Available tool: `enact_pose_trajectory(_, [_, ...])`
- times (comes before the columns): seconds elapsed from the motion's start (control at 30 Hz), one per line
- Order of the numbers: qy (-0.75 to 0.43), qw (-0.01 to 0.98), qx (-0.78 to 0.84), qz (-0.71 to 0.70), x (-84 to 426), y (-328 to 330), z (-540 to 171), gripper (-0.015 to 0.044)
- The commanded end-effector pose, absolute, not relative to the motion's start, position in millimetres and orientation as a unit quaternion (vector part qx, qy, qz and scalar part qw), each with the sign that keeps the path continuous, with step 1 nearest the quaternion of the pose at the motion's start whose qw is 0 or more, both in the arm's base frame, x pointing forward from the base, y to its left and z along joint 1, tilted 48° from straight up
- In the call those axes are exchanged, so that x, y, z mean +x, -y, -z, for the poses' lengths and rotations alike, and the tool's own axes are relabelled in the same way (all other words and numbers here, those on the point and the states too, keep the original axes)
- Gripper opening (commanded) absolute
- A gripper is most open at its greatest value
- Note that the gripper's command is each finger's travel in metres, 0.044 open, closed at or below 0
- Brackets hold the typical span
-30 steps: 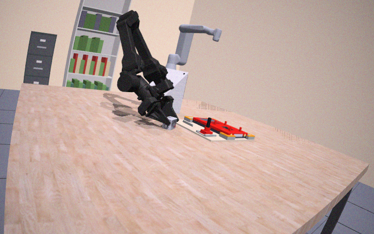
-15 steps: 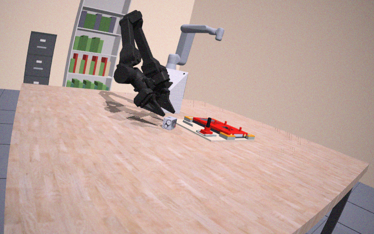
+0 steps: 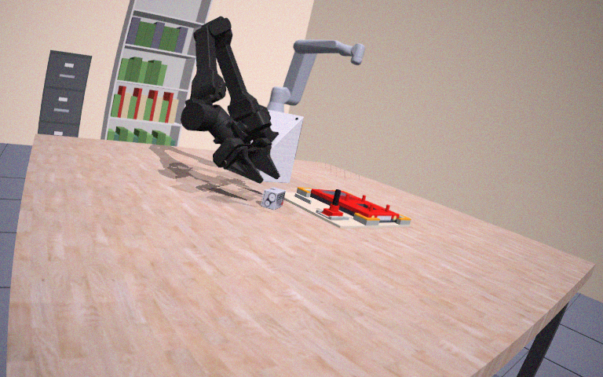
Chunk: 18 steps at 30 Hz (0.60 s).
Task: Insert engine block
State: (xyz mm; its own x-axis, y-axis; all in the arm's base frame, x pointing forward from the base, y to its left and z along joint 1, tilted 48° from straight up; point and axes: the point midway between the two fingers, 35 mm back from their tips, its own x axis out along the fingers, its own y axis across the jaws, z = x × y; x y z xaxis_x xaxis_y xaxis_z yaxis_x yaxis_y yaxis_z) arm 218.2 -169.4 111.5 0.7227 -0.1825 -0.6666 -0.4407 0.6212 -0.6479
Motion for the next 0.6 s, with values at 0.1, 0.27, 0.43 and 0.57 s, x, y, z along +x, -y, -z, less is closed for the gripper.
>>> enact_pose_trajectory(0.1, [-0.381,0.822,-0.416,-0.079,220,169,-109,0.044])
enact_pose_trajectory(0.27, [-0.437,0.81,-0.383,-0.078,227,167,-102,0.044])
enact_pose_trajectory(0.43, [-0.497,0.789,-0.355,-0.067,231,166,-96,0.044])
enact_pose_trajectory(0.57, [-0.547,0.764,-0.339,-0.05,234,165,-94,0.044])
